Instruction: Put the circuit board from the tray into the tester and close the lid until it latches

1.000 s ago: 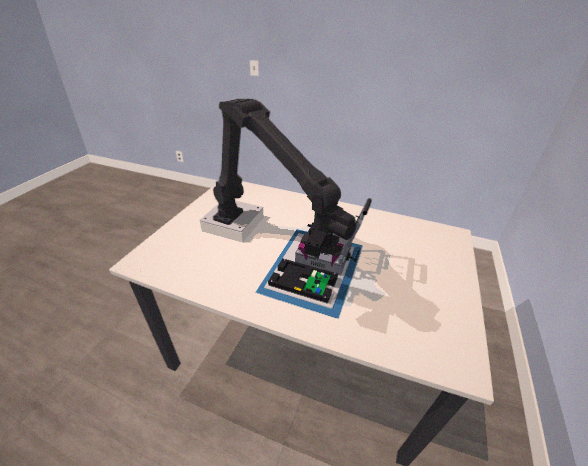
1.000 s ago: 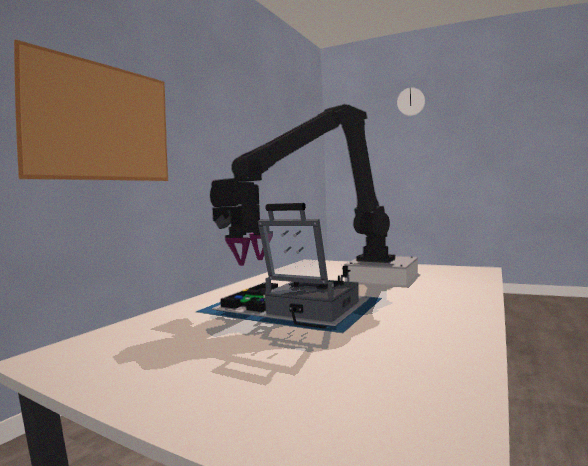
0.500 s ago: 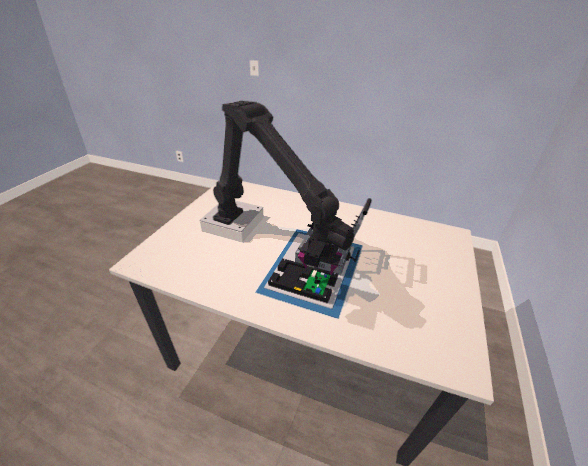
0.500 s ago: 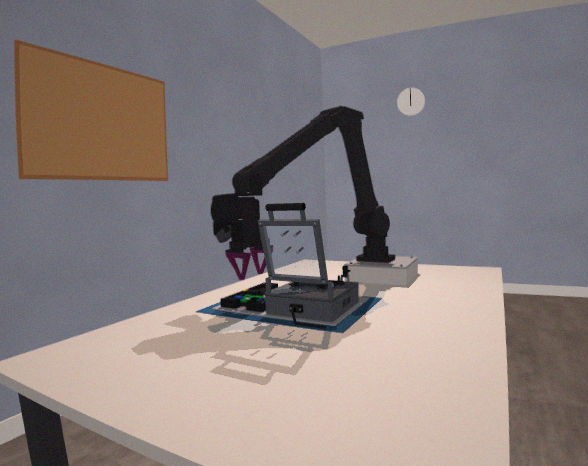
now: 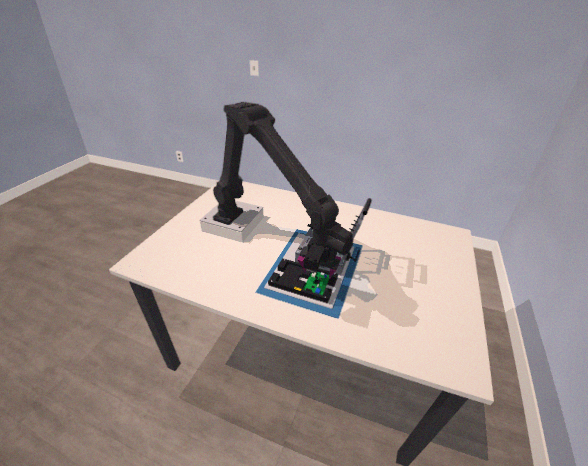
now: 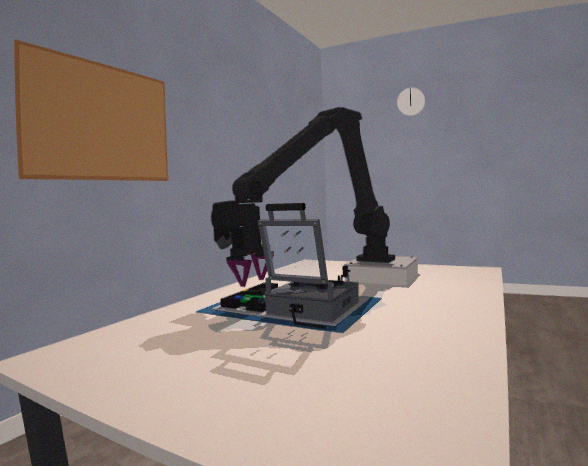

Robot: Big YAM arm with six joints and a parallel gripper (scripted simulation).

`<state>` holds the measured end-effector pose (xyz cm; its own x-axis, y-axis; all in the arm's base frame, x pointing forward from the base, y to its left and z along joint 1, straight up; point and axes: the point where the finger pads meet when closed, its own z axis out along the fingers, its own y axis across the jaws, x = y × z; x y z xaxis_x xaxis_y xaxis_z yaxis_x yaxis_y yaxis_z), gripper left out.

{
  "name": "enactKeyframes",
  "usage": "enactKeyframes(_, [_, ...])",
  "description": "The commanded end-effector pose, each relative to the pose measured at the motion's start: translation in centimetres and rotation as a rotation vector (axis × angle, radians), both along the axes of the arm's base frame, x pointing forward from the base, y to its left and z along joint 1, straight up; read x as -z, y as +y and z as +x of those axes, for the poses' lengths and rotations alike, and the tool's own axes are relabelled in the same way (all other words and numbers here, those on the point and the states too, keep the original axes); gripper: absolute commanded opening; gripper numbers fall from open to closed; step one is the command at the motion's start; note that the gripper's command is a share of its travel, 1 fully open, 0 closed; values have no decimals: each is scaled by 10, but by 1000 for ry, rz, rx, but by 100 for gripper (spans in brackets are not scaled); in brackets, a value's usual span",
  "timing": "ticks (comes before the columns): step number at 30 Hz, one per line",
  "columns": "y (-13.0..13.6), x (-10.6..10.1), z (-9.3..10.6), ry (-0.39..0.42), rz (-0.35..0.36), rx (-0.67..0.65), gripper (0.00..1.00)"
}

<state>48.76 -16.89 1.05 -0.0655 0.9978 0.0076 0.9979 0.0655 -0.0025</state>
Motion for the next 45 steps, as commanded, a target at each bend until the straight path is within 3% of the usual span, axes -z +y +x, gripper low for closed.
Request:
enactKeyframes(1, [0, -14, 8, -45, -16, 7, 92])
enactKeyframes(45, [1, 0, 5, -21, -8, 7, 92])
